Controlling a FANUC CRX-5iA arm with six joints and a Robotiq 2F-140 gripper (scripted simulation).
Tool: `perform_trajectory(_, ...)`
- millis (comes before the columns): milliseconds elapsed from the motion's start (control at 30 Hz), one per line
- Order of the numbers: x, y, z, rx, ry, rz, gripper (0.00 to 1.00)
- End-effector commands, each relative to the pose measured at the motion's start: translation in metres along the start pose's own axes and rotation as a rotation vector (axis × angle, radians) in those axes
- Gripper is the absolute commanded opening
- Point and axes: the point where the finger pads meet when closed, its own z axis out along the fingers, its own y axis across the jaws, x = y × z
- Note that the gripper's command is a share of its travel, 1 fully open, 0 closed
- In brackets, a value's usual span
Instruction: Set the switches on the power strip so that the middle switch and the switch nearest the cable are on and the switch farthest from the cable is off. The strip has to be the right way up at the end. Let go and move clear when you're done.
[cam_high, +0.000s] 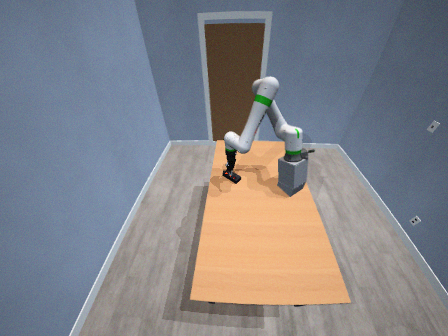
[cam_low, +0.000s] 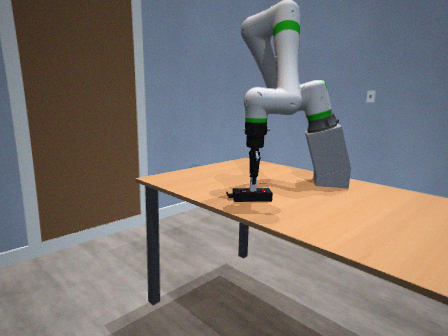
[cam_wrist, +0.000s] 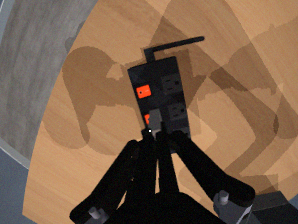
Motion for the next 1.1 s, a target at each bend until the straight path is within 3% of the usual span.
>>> perform_trajectory(0,0.0,0.0,0.0,0.0,0.0,0.0,0.0)
perform_trajectory(400,0.0,0.0,-0.002,0.0,0.0,0.0,0.0)
perform_trajectory(1067,0.0,0.0,-0.039,0.0,0.0,0.0,0.0)
